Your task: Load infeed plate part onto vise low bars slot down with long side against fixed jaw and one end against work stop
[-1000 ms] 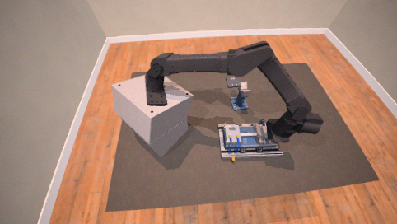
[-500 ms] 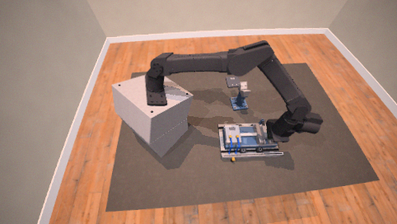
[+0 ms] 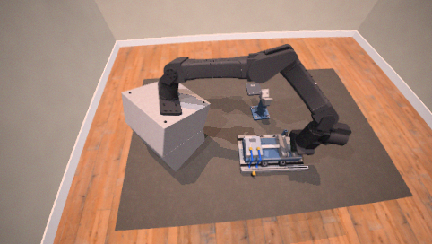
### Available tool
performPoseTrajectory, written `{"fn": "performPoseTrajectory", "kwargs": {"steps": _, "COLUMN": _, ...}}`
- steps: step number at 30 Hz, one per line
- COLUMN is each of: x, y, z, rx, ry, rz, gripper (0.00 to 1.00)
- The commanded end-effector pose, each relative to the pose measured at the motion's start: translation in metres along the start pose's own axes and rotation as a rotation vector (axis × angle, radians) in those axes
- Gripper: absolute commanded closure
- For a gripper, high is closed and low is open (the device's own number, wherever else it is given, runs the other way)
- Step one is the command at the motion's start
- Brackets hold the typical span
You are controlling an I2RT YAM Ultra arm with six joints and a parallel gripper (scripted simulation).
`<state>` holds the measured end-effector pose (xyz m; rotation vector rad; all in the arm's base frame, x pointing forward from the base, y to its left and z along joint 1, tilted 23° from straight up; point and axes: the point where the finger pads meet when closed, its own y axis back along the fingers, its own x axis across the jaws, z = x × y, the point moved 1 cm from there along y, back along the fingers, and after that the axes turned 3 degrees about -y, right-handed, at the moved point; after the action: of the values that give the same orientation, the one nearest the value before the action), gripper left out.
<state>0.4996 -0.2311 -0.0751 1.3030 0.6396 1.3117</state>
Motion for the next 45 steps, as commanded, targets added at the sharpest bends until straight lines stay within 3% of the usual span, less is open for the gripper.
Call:
{"fn": "performPoseTrajectory", "kwargs": {"steps": 1, "x": 0.007, "y": 0.009, "z": 0.005, "rx": -0.018, "ry": 0.006, "rz": 0.007, "gripper": 1.00}}
{"fn": "performPoseTrajectory", "kwargs": {"steps": 27, "x": 0.006, "y": 0.010, "z": 0.004, "rx": -0.015, "ry": 0.004, "rz": 0.007, "gripper": 1.00}}
{"fn": "performPoseTrajectory", "kwargs": {"steps": 45, "x": -0.028, "y": 0.005, "z": 0.004, "rx": -0.012, "ry": -0.005, "rz": 0.005, "gripper": 1.00}}
